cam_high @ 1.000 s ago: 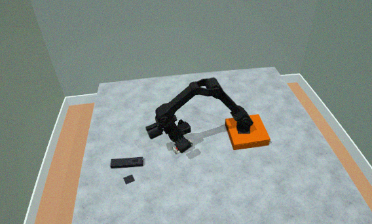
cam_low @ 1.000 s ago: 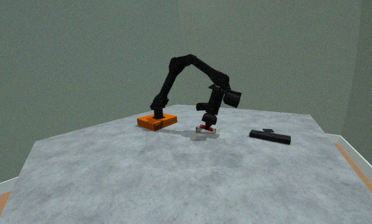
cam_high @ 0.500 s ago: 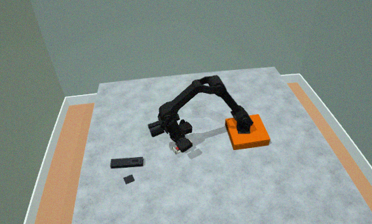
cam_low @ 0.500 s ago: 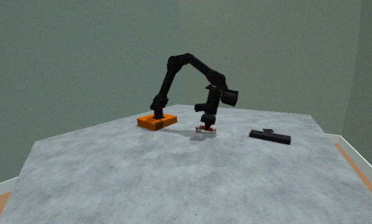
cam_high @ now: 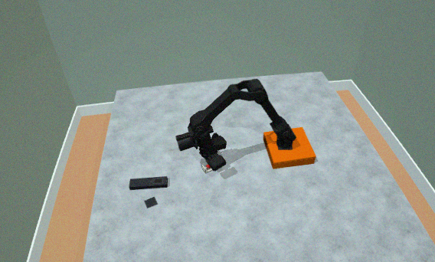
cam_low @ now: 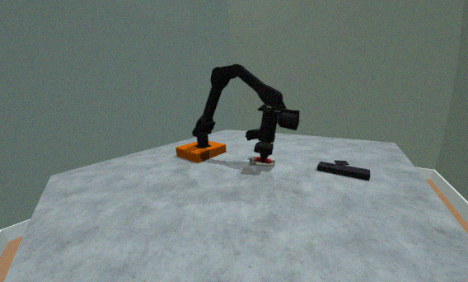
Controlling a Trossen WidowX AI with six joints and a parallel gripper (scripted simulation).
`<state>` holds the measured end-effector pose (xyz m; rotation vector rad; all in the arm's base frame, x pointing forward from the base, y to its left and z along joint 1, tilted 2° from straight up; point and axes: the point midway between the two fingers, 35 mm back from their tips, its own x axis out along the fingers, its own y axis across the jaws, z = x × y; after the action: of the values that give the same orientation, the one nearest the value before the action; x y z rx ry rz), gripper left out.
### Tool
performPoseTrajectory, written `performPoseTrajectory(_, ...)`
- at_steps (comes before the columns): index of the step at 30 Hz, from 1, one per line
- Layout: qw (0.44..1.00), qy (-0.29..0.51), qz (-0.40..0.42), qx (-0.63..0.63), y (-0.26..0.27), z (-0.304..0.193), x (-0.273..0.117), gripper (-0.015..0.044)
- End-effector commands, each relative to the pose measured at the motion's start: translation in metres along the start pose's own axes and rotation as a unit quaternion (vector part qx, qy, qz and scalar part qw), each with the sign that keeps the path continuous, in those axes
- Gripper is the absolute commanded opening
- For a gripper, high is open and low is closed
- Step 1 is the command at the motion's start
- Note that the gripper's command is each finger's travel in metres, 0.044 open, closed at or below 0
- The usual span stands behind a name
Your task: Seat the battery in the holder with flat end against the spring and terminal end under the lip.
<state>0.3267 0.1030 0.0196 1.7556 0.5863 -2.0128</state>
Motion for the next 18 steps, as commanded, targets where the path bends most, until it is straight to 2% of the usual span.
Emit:
performPoseTrajectory(1, 1.0, 0.019, -0.001, -0.004, -0.0002, -0.0036, 0.0007, 0.0059)
performPoseTrajectory(18, 0.998, 0.055, 0.0, -0.008, -0.0007, 0.0001, 0.0031, 0.0059)
